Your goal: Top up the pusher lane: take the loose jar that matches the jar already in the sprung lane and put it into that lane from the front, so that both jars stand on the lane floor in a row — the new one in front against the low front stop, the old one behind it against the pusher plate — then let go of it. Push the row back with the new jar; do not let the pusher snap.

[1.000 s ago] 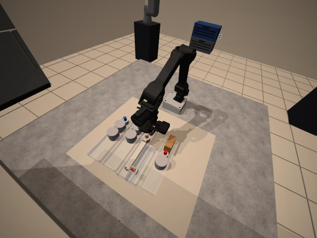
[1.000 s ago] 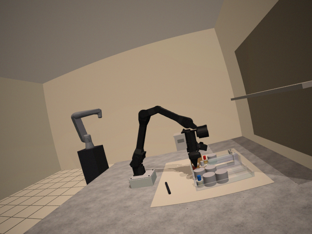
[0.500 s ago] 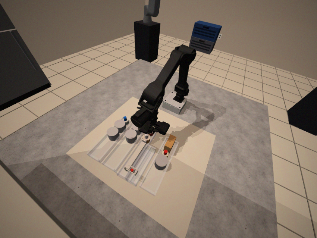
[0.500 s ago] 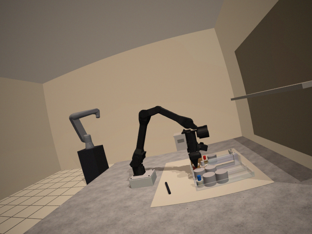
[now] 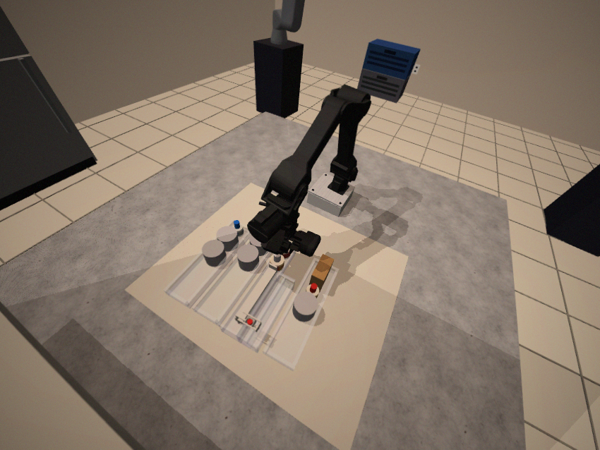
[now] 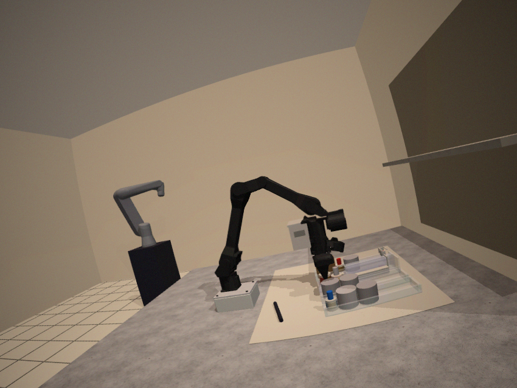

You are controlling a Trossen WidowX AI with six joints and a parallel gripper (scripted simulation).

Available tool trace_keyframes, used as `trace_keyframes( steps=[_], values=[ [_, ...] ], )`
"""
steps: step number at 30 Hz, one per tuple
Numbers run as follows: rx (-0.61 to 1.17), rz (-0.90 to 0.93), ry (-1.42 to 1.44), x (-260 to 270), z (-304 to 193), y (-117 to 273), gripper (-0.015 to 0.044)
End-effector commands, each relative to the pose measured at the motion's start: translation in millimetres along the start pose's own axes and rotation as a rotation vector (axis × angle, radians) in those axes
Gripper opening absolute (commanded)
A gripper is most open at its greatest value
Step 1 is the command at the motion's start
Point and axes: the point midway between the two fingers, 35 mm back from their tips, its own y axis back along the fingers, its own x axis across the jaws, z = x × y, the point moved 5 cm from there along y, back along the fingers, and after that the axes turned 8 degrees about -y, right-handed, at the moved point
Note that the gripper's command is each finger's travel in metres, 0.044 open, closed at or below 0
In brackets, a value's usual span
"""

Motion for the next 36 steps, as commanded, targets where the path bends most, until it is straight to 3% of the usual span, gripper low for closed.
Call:
trace_keyframes(
  steps=[1,36],
  values=[
    [-0.02,0.001,-0.002,0.3,3.4,-0.7,0.0],
    [-0.019,0.001,-0.002,-0.1,0.4,-12.8,0.0]
  ],
)
